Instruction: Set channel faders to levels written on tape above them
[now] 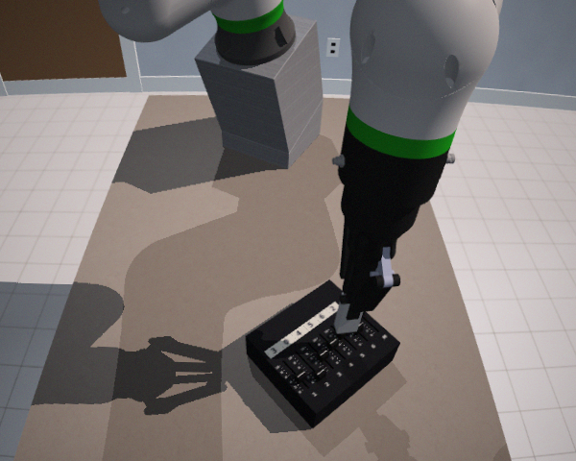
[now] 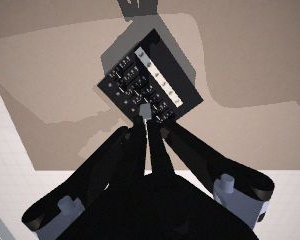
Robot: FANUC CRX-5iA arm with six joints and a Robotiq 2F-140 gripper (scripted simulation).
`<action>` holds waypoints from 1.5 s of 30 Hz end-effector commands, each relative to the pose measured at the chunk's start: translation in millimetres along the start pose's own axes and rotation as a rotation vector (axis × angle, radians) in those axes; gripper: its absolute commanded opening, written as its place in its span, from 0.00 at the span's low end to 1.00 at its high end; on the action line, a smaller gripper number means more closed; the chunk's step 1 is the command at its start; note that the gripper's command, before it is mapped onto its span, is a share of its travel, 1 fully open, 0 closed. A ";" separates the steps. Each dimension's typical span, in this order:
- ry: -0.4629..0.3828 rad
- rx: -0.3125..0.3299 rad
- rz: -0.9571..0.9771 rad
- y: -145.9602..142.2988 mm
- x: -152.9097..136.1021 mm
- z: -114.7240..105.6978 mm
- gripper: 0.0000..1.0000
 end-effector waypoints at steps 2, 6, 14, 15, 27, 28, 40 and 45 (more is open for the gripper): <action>-0.014 0.001 -0.327 10.0 -5.8 -0.3 0.00; -0.005 0.009 -0.507 19.7 -11.8 -0.2 0.00; 0.013 0.022 -0.912 33.7 -19.7 0.2 0.00; 0.015 0.024 -0.962 34.8 -20.3 0.2 0.00; 0.031 0.038 -1.529 38.9 -21.5 0.3 0.00; 0.031 0.038 -1.576 38.9 -21.3 0.3 0.00; -0.037 0.033 -2.082 34.9 -18.9 0.3 0.00; -0.052 0.031 -2.111 34.1 -18.6 0.4 0.00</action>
Point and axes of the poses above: the point where the finger pads meet when closed, its own z axis out along the fingers, its own y axis across the jaws, x = y × z, the point moved 7 cm from there along -z, back along the fingers, and after that the axes turned 11 degrees about -z, right-handed, at the moved point
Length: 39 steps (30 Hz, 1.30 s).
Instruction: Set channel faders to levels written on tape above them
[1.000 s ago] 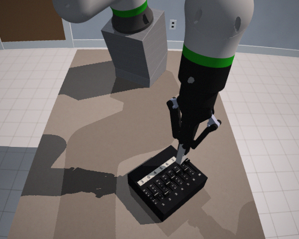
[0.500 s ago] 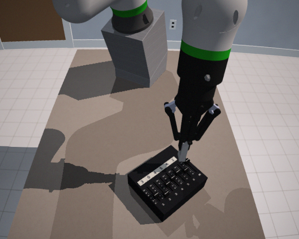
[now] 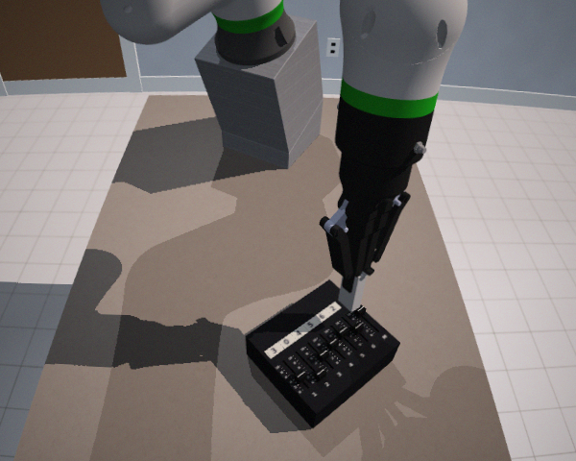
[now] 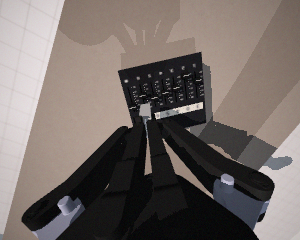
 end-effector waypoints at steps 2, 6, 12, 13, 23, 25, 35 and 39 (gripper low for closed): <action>-0.065 0.088 -0.052 7.1 6.2 -0.3 0.00; -0.065 0.088 -0.052 7.1 6.2 -0.3 0.00; -0.065 0.088 -0.052 7.1 6.2 -0.3 0.00; -0.065 0.088 -0.052 7.1 6.2 -0.3 0.00; -0.065 0.088 -0.052 7.0 6.2 0.0 0.00; -0.065 0.088 -0.052 7.0 6.2 0.2 0.00; -0.065 0.088 -0.052 6.9 5.9 3.6 0.00; -0.065 0.088 -0.052 6.8 5.8 5.9 0.00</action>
Point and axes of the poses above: the point where the finger pads meet when closed, its own z axis out along the fingers, its own y axis across the jaws, x = y × z, the point moved 7 cm from there along -z, back along the fingers, and after that the axes turned 11 degrees about -z, right-handed, at the moved point
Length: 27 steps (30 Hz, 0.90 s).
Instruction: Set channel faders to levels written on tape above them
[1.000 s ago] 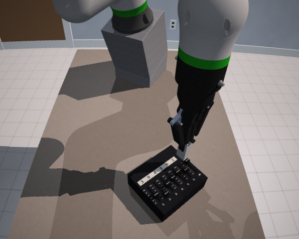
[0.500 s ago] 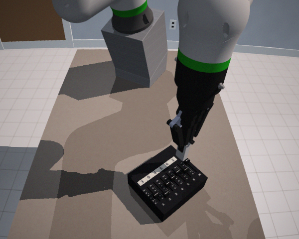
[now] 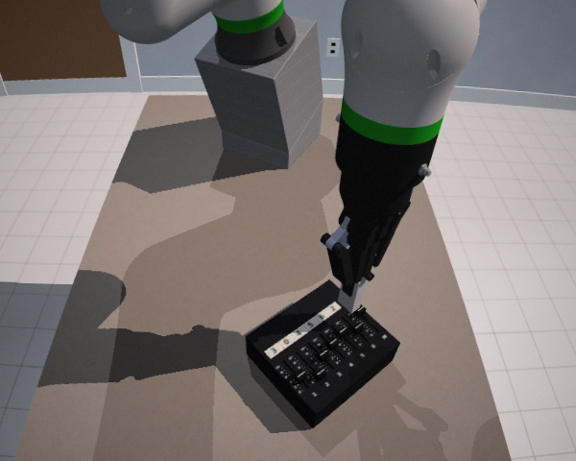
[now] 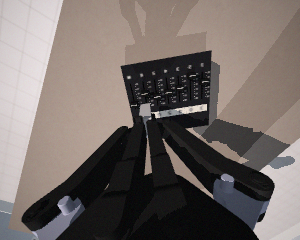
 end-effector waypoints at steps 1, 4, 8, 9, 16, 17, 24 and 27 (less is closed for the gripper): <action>0.000 0.000 0.000 0.1 0.2 1.1 0.00; 0.000 0.000 0.000 0.1 0.2 2.5 0.00; 0.000 0.000 0.000 0.2 0.2 5.3 0.00; 0.000 0.000 0.000 0.3 0.2 6.1 0.00; 0.000 0.000 0.000 0.4 0.2 11.1 0.00; 0.000 0.000 0.000 0.5 0.2 11.8 0.00; 0.000 0.000 0.000 0.6 0.2 14.7 0.00; 0.000 0.000 0.000 0.6 0.2 16.1 0.00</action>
Point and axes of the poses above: the point where the finger pads meet when closed, its own z axis out along the fingers, its own y axis across the jaws, x = y × z, the point moved 7 cm from there along -z, back along the fingers, and after that the axes turned 11 degrees about -z, right-handed, at the moved point
